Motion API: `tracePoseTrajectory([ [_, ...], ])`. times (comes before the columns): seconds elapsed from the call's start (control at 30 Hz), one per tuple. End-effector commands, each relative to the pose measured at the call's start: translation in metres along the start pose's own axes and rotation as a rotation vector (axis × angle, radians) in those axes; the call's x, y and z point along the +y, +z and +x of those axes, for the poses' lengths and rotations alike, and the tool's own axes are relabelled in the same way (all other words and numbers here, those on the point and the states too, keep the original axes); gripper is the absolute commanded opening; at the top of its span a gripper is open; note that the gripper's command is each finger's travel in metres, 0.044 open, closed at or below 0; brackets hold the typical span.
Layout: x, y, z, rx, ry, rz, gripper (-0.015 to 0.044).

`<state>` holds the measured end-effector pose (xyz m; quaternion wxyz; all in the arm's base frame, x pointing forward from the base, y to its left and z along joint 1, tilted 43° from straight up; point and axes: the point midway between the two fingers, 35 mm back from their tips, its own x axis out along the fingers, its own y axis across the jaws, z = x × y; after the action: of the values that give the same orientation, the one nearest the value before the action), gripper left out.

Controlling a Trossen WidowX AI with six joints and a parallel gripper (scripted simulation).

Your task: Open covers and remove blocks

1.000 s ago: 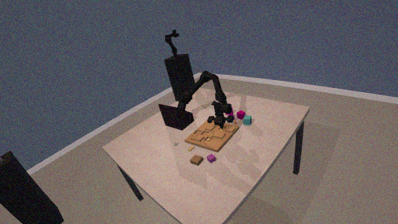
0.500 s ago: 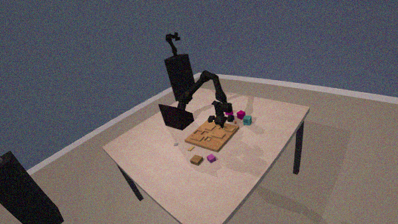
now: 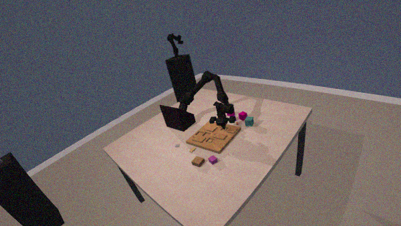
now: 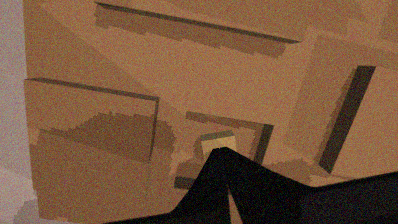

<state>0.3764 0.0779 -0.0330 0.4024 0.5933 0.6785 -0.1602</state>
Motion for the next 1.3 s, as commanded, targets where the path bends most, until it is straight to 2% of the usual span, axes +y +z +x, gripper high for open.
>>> tracePoseTrajectory([
  [0.0,0.000,-0.002,0.001,0.004,-0.002,0.000,0.0000],
  [0.57,0.000,-0.002,0.001,0.004,-0.002,0.000,0.0000],
  [1.0,0.000,0.001,-0.013,0.003,-0.002,0.005,0.0000],
  [1.07,-0.001,0.000,-0.012,0.005,-0.009,0.006,0.0053],
  [1.17,0.000,0.001,-0.032,0.003,-0.007,0.006,0.0131],
  [1.27,0.001,0.001,-0.053,0.002,-0.004,0.005,0.0144],
])
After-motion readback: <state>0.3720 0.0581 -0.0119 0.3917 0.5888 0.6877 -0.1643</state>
